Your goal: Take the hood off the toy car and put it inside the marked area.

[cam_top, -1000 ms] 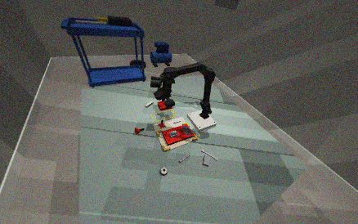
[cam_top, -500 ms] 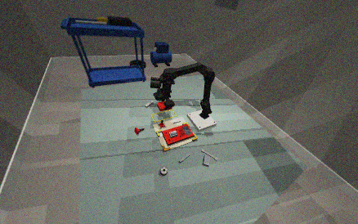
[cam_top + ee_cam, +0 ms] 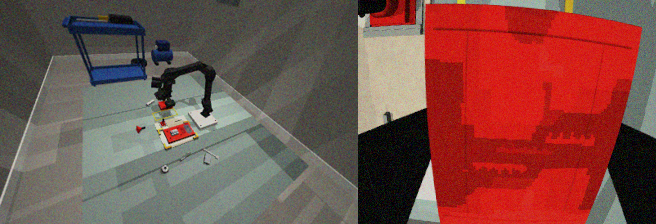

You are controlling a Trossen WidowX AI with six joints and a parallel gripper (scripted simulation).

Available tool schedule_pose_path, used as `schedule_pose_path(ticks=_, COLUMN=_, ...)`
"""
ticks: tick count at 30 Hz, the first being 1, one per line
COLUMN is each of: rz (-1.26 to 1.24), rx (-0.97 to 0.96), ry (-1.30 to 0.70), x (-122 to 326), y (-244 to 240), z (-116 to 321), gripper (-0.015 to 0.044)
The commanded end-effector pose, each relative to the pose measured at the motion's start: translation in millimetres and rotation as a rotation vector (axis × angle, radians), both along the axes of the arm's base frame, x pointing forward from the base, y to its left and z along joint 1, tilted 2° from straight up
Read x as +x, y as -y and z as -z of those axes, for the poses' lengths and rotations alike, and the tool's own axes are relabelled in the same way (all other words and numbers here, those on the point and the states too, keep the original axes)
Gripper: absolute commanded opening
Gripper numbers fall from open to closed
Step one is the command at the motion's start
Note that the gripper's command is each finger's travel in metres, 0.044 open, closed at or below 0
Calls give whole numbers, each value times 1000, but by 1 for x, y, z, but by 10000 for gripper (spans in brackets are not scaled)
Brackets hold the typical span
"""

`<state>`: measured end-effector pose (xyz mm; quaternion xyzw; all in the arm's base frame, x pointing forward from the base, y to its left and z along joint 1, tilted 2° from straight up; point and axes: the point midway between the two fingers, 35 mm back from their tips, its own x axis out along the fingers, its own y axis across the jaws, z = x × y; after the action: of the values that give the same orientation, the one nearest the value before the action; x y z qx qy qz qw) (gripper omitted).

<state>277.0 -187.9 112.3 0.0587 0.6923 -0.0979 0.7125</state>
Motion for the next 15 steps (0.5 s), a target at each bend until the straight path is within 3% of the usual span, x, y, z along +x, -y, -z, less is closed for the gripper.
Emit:
schedule_pose_path(ticks=1, rz=-3, rx=6, ry=-5, x=-1, y=-1, z=4, gripper=0)
schedule_pose_path(ticks=15, rz=-3, rx=5, ry=-5, x=-1, y=0, z=13, gripper=0)
